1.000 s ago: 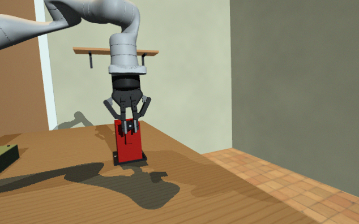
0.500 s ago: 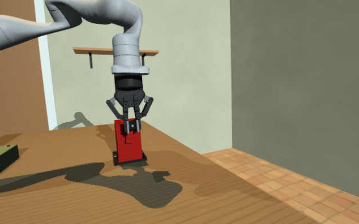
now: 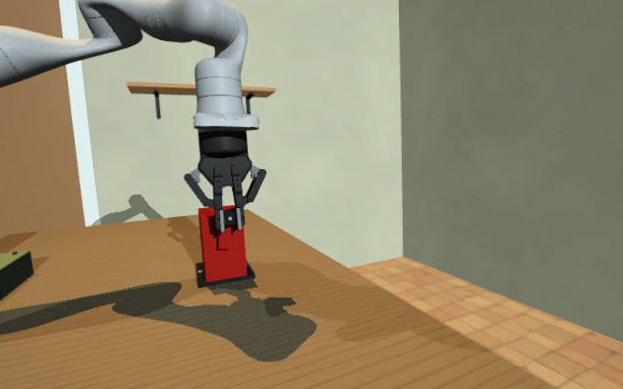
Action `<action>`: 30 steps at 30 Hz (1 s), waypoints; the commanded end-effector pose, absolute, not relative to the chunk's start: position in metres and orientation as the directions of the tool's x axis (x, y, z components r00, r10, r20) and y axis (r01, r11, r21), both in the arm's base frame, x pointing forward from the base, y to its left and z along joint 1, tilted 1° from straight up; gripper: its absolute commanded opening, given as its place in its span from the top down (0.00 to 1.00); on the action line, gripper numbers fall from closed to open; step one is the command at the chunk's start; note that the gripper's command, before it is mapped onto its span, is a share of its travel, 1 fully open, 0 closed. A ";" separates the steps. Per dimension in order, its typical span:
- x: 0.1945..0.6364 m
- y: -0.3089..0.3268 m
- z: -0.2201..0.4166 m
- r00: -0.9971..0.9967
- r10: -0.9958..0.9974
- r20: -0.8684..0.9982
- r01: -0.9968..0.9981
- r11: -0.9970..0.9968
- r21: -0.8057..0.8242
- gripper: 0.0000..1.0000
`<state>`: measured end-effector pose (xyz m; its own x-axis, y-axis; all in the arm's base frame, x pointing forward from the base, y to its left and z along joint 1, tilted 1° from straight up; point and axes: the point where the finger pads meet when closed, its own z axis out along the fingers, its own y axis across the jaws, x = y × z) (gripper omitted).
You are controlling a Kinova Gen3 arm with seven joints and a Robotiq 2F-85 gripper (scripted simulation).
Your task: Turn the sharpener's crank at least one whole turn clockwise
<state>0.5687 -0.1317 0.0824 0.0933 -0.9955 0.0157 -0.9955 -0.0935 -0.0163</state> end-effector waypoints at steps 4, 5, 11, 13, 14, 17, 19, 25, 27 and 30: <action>0.569 -0.133 0.083 0.088 -0.996 0.016 -0.996 -0.088 -0.014 1.00; 0.569 -0.133 0.083 0.088 -0.996 0.016 -0.996 -0.088 -0.014 1.00; 0.569 -0.133 0.083 0.088 -0.996 0.016 -0.996 -0.088 -0.014 1.00; 0.569 -0.133 0.083 0.088 -0.996 0.016 -0.996 -0.088 -0.014 1.00; 0.569 -0.133 0.083 0.088 -0.996 0.016 -0.996 -0.088 -0.014 1.00; 0.569 -0.133 0.083 0.088 -0.996 0.016 -0.996 -0.088 -0.014 0.47; 0.569 -0.133 0.083 0.088 -0.996 0.016 -0.996 -0.088 -0.014 0.47; 0.569 -0.133 0.083 0.088 -0.996 0.016 -0.996 -0.088 -0.014 0.47; 0.569 -0.133 0.083 0.088 -0.996 0.016 -0.996 -0.088 -0.014 0.47; 0.569 -0.133 0.083 0.088 -0.996 0.016 -0.996 -0.088 -0.014 0.47</action>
